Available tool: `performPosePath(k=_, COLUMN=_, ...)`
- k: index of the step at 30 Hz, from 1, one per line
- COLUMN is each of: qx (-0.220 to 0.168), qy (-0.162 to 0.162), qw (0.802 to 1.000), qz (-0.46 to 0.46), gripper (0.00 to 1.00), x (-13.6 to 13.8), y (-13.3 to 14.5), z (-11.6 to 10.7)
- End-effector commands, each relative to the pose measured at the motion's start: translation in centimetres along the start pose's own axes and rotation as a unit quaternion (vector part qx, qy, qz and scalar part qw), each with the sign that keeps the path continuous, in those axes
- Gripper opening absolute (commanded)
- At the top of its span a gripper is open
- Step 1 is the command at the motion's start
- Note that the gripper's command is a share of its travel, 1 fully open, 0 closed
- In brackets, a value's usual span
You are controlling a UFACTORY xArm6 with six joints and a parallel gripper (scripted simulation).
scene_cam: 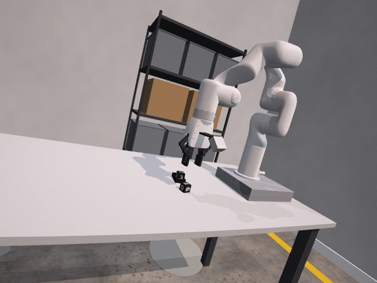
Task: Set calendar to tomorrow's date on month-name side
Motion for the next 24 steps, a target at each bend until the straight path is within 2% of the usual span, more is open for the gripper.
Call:
performPosePath(k=1, qx=0.0, qy=0.002, qw=1.0, qz=0.0, gripper=1.0, x=0.1, y=0.02, z=-0.19)
performPosePath(k=24, qx=0.0, qy=0.002, qw=1.0, qz=-0.01, gripper=1.0, x=0.1, y=0.02, z=-0.18)
Point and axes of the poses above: the point where the finger pads meet when closed, its own z axis out along the fingers, its own x axis across the jaws, y = z × x, the point moved 6 cm from there along -z, back along the fingers, and after that the axes turned 12 degrees about -z, right-handed, at the moved point
